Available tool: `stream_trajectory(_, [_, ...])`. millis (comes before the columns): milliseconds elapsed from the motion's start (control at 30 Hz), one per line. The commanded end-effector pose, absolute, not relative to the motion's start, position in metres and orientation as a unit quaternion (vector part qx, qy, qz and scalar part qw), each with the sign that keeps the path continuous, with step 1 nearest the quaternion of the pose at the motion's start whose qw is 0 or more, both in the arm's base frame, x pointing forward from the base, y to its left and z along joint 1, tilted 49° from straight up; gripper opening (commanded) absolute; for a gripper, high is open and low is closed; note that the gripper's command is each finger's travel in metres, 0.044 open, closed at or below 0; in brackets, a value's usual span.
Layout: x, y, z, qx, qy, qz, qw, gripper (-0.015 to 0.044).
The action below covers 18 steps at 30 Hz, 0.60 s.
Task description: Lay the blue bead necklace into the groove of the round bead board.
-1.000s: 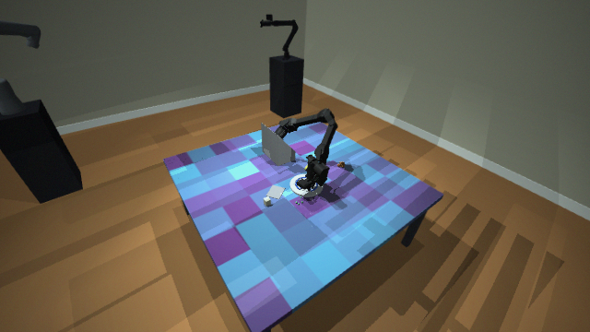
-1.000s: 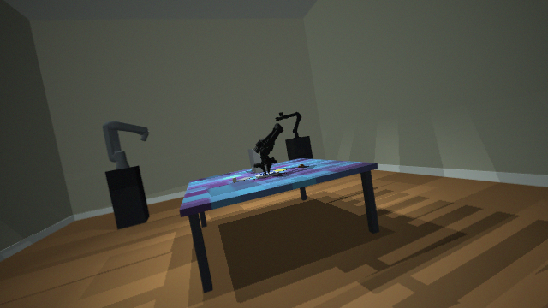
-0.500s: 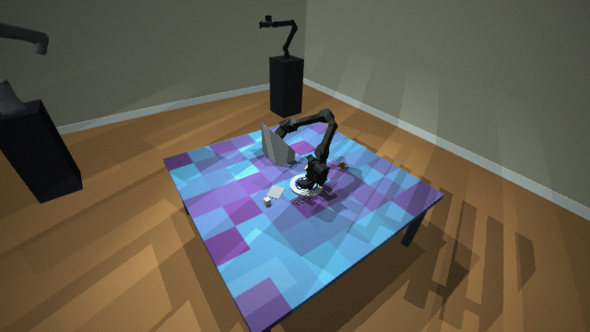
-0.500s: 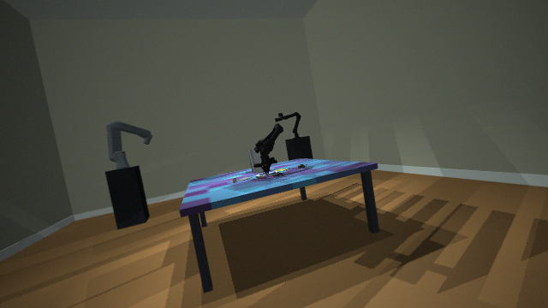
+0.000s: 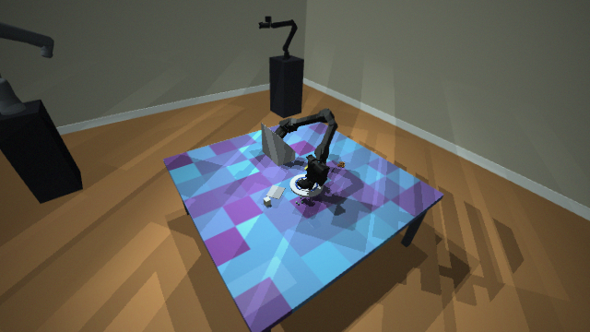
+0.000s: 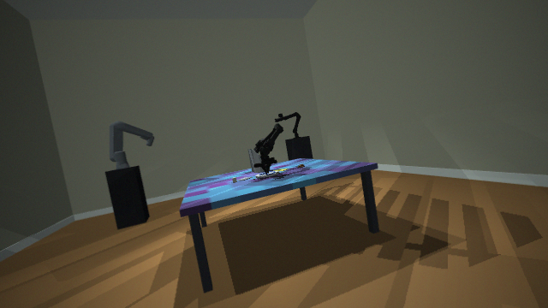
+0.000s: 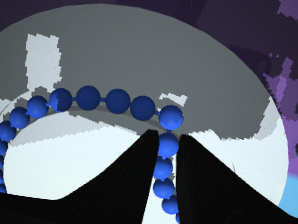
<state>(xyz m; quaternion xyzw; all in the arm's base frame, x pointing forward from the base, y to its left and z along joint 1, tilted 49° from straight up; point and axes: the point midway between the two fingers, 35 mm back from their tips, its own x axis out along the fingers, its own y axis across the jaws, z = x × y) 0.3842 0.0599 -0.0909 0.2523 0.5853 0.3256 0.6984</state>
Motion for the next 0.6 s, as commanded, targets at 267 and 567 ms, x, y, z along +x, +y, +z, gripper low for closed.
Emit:
stream_trajectory(267, [0.383,0.056,-0.087,0.255,0.587,0.326,0.696,0.0])
stream_trajectory(567, [0.389,0.048,-0.094,0.255,0.587,0.325,0.696,0.0])
